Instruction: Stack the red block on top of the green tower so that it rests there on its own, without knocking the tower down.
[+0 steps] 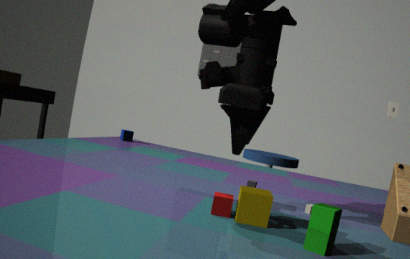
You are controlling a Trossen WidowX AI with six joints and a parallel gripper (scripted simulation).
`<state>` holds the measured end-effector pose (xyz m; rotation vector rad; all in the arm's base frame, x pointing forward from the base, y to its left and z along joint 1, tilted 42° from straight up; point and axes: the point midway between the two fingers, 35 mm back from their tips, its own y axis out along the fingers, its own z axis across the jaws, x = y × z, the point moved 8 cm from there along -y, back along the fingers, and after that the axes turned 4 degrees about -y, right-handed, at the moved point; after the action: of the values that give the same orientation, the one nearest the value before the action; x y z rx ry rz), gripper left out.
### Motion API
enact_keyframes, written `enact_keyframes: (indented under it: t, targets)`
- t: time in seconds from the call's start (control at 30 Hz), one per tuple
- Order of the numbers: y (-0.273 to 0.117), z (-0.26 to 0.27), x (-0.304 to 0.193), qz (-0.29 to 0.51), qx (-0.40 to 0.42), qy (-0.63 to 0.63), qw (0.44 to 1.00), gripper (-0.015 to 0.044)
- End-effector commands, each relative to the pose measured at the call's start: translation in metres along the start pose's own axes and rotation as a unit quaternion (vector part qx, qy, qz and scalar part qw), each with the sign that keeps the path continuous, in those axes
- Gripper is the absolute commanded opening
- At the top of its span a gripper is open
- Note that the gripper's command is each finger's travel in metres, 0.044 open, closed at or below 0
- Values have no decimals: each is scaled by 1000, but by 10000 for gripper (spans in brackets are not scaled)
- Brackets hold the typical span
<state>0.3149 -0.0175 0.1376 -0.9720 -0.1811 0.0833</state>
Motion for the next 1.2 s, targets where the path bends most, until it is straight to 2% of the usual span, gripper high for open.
enact_keyframes:
  t: [0.0, 0.27, 0.53, 1.17]
  targets:
    - [-1, 36, 9, -1, 51, -57, 997, 440]
    - [2, 51, 11, 0, 72, -78, 994, 440]
    - [38, 57, 9, -1, 72, -78, 994, 440]
    - [62, 60, 8, -1, 73, -78, 994, 440]
